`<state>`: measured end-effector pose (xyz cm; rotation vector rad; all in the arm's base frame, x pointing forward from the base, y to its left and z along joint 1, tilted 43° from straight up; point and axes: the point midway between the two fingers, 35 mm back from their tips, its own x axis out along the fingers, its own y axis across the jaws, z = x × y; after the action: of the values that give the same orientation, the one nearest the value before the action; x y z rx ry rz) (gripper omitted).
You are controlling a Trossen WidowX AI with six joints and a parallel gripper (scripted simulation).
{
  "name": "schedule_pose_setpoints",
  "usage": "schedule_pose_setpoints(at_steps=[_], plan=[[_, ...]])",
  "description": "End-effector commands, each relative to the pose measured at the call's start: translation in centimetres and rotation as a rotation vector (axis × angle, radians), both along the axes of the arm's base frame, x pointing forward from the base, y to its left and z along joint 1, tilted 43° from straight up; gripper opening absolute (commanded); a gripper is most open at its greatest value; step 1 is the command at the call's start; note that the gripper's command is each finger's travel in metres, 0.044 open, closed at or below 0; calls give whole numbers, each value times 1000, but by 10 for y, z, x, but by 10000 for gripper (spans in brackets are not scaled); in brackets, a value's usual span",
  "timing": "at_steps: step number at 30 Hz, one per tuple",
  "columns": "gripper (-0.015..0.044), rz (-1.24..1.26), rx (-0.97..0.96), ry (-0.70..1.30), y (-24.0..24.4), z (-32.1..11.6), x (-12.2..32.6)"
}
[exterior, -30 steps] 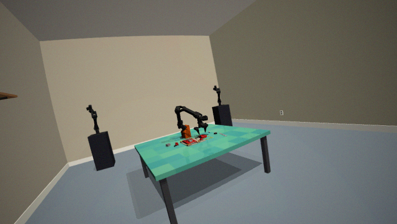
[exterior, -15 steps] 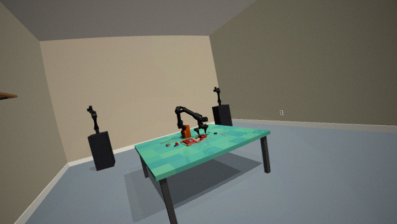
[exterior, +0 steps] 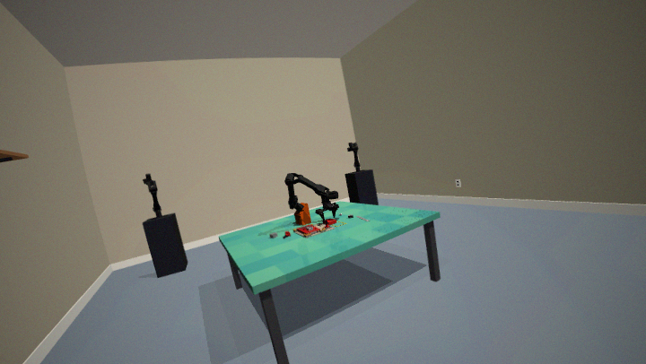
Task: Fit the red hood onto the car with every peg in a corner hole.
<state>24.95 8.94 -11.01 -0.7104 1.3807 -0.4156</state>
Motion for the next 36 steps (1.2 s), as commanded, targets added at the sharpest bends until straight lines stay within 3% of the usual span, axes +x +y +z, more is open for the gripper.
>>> schedule_pose_setpoints(at_steps=[1,36], plan=[[440,5,-9,4,-3,-1,-1],[440,5,-10,4,-15,-14,2]])
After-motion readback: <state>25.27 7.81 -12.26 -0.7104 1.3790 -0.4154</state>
